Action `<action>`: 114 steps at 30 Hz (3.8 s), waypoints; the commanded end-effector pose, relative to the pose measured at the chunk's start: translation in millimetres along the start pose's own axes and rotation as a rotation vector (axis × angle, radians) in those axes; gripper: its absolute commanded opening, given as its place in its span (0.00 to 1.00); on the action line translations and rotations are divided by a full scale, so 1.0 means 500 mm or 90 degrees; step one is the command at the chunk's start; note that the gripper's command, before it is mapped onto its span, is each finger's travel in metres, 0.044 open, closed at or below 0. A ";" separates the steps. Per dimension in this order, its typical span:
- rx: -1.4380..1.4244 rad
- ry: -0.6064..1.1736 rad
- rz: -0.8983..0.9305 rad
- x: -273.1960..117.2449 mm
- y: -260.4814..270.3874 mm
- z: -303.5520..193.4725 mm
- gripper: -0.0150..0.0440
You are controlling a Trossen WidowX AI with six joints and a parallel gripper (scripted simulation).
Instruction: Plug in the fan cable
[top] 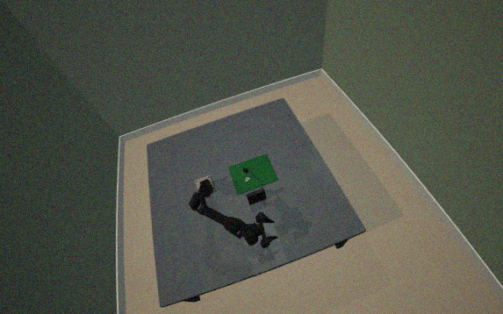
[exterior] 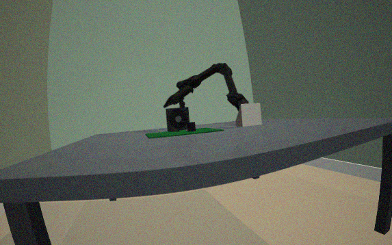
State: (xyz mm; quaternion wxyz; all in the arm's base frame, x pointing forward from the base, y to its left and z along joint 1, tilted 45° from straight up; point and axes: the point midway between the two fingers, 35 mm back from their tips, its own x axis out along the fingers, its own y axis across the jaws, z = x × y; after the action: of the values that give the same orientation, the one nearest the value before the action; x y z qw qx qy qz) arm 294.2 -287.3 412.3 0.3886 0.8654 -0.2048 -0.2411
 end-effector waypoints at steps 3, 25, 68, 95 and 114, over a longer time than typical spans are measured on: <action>-0.090 -0.029 -0.166 0.081 -0.192 -0.045 1.00; -0.778 -0.132 -0.702 -0.031 -0.838 -0.083 1.00; -1.386 -0.176 -0.800 -0.126 -1.038 0.122 1.00; -1.386 -0.177 -0.800 -0.081 -1.047 0.191 1.00; -1.382 -0.177 -0.802 -0.076 -1.048 0.202 0.56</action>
State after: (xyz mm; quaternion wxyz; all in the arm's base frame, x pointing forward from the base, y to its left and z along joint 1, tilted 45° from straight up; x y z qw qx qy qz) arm 293.2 -3.1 -41.2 0.6906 0.0161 0.5059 -0.5166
